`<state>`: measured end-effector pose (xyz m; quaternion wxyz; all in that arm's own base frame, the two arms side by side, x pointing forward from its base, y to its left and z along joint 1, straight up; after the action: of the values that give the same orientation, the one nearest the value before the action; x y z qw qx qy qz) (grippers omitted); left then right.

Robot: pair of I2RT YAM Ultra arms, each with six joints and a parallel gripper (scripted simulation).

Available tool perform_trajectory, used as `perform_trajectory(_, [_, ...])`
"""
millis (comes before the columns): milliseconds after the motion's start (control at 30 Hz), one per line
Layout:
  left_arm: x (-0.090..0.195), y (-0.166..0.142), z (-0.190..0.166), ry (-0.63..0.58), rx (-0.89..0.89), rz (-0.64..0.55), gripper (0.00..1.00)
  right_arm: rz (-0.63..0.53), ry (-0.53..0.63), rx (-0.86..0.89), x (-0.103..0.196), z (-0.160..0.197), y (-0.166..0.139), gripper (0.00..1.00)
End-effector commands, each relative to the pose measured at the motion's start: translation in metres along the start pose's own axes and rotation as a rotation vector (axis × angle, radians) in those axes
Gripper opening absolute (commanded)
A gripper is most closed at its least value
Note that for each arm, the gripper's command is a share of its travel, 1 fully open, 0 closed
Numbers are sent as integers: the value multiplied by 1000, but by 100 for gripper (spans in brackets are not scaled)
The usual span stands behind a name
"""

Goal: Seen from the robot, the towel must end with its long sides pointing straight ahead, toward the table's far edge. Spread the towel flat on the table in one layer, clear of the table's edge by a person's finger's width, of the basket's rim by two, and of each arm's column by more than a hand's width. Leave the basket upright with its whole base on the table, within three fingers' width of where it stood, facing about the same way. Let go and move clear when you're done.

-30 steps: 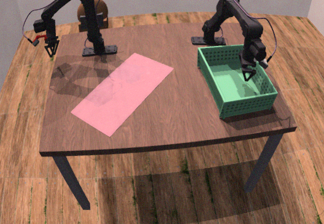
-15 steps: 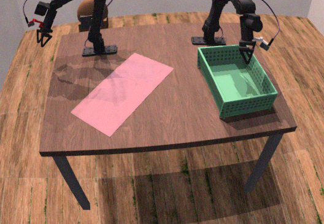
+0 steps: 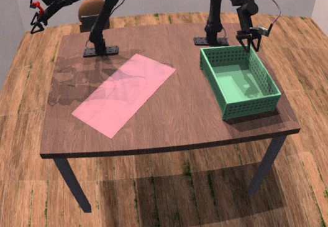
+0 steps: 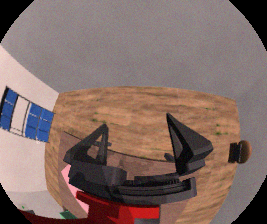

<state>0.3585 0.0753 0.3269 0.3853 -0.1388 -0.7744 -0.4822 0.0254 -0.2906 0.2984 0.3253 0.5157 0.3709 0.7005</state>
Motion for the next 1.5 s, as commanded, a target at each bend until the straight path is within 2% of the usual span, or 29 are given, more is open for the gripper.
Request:
perform_trajectory(0, [29, 15, -3, -89, -141, -241, 100, -277, -88, -23, 25, 4, 36, 100])
perform_trajectory(33, [28, 14, -3, -96, -153, -260, 100, -318, -83, -15, 38, 6, 59, 100])
perform_trajectory(100, [28, 14, -3, -96, -153, -260, 100, -292, -90, -22, 26, 3, 55, 100])
perform_trajectory(167, [28, 14, -3, -96, -153, -260, 100, -292, -90, -22, 26, 3, 55, 100])
perform_trajectory(200, [14, 11, -2, -85, -153, -225, 100, -292, -90, -22, 26, 3, 55, 100])
perform_trajectory(233, [42, 10, -4, -112, -218, -337, 100, -382, -107, -46, 39, 5, 47, 100])
perform_trajectory(267, [56, 8, -2, -119, -276, -418, 100, -478, -124, -69, 47, 6, 51, 100])
perform_trajectory(300, [62, 8, 0, -119, -301, -454, 100, -562, -138, -88, 55, 7, 56, 100])
perform_trajectory(333, [62, 7, 0, -119, -303, -458, 100, -590, -143, -95, 66, 7, 66, 100])
perform_trajectory(367, [62, 7, 0, -119, -303, -458, 100, -630, -148, -91, 89, 7, 90, 100])
perform_trajectory(500, [59, 7, 0, -118, -303, -452, 100, -599, -155, -97, 76, 4, 88, 100])
perform_trajectory(567, [87, -3, 2, -120, -421, -621, 100, -554, 41, -44, 73, 19, 86, 100])
perform_trajectory(633, [94, -4, 5, -113, -447, -663, 100, -554, 45, -49, 67, 56, 81, 100])
perform_trajectory(767, [91, -4, 5, -111, -447, -654, 100, -554, 43, -43, 67, 59, 80, 100])
perform_trajectory(833, [118, -18, 8, -90, -557, -828, 100, -501, 238, 3, 67, 74, 76, 100])
perform_trajectory(867, [126, -19, 11, -75, -574, -861, 100, -494, 244, 7, 68, 92, 71, 100])
perform_trajectory(900, [125, -20, 12, -73, -581, -872, 100, -502, 227, 7, 67, 107, 68, 100])
perform_trajectory(967, [125, -20, 12, -73, -581, -872, 100, -504, 227, 7, 67, 110, 67, 100])
perform_trajectory(1000, [125, -23, 5, -169, -621, -867, 100, -474, 340, 32, 72, 118, 64, 100])
perform_trajectory(1033, [113, -31, -17, -187, -632, -830, 100, -452, 431, 52, 71, 126, 62, 100])
perform_trajectory(1100, [117, -30, -20, -188, -631, -841, 100, -453, 412, 53, 76, 156, 51, 100])
perform_trajectory(1133, [120, -27, -20, -179, -625, -851, 100, -456, 413, 53, 77, 159, 51, 100])
perform_trajectory(1167, [122, -31, -27, -286, -668, -845, 100, -424, 525, 78, 82, 166, 47, 100])
perform_trajectory(1200, [131, -39, -39, -272, -657, -866, 100, -401, 616, 98, 83, 174, 44, 100])
perform_trajectory(1233, [133, -40, -42, -273, -656, -870, 100, -401, 612, 100, 92, 187, 37, 100])
perform_trajectory(1300, [133, -40, -42, -273, -656, -870, 100, -401, 612, 100, 92, 187, 37, 100])
perform_trajectory(1333, [133, -40, -42, -273, -655, -870, 100, -402, 597, 99, 94, 201, 31, 100])
perform_trajectory(1400, [133, -39, -40, -268, -654, -871, 100, -346, 800, 143, 103, 215, 24, 100])
perform_trajectory(1467, [132, -38, -39, -262, -651, -871, 100, -347, 780, 145, 119, 238, 9, 100])
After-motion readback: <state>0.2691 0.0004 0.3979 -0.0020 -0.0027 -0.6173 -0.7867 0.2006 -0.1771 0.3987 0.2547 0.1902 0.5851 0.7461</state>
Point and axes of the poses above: on each arm, the point where the finger pads meet when closed, its own x axis back along the fingers, its own z axis across the jaws, y = z × x, the point moved 9 cm from there along x, back along the fingers, and after that the axes turned 14 degrees about -x, right-handed, at the moved point
